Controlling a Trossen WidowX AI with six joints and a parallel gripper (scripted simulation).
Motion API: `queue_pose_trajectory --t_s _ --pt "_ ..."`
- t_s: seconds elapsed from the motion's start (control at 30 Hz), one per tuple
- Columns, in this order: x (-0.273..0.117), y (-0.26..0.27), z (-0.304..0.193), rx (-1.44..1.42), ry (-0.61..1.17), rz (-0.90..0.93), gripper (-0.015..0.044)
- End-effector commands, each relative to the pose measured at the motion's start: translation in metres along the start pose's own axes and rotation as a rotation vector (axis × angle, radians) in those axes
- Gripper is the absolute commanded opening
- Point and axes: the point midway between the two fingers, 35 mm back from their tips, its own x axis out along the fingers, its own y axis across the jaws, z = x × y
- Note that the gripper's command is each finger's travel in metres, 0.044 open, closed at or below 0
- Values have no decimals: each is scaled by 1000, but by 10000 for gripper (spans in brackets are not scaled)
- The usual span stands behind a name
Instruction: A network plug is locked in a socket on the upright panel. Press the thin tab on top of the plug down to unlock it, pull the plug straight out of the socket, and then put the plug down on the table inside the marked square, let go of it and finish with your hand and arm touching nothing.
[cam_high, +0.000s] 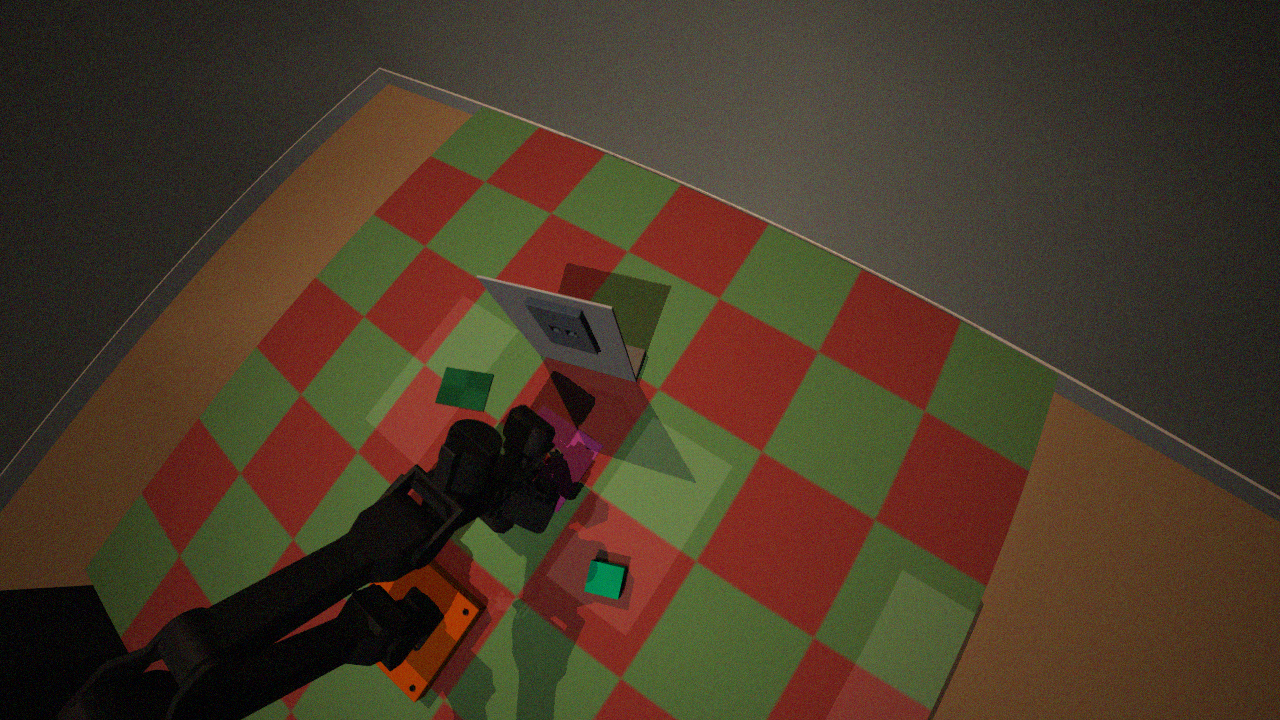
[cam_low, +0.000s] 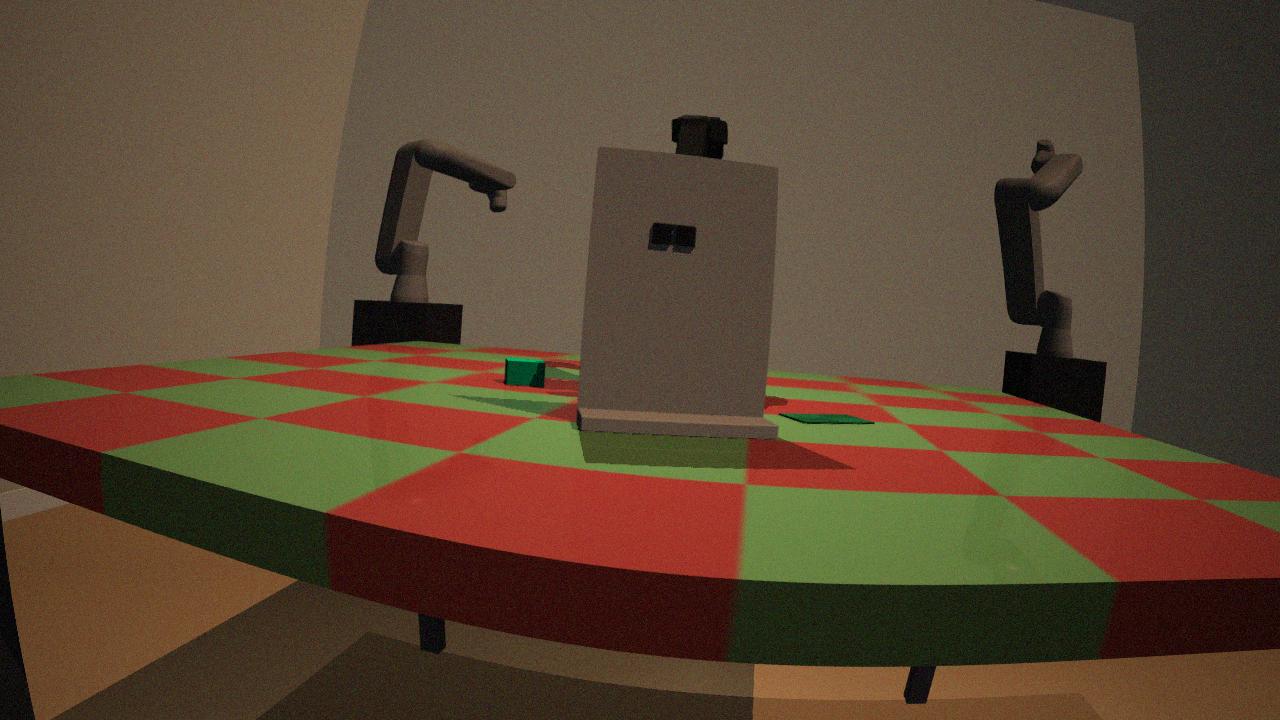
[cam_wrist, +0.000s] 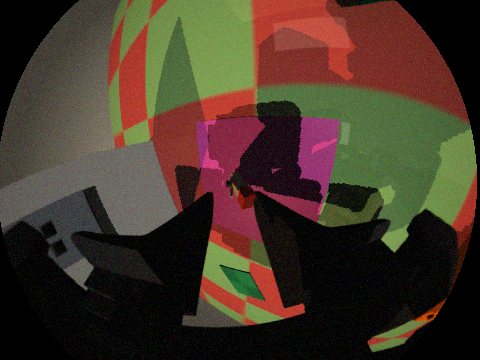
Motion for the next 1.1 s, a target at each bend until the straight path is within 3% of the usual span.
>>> queue_pose_trajectory --t_s 0.0,1.07 --pt "-4 1 0 1 0 1 156" --pt "-31 8 -1 -1 2 0 156"
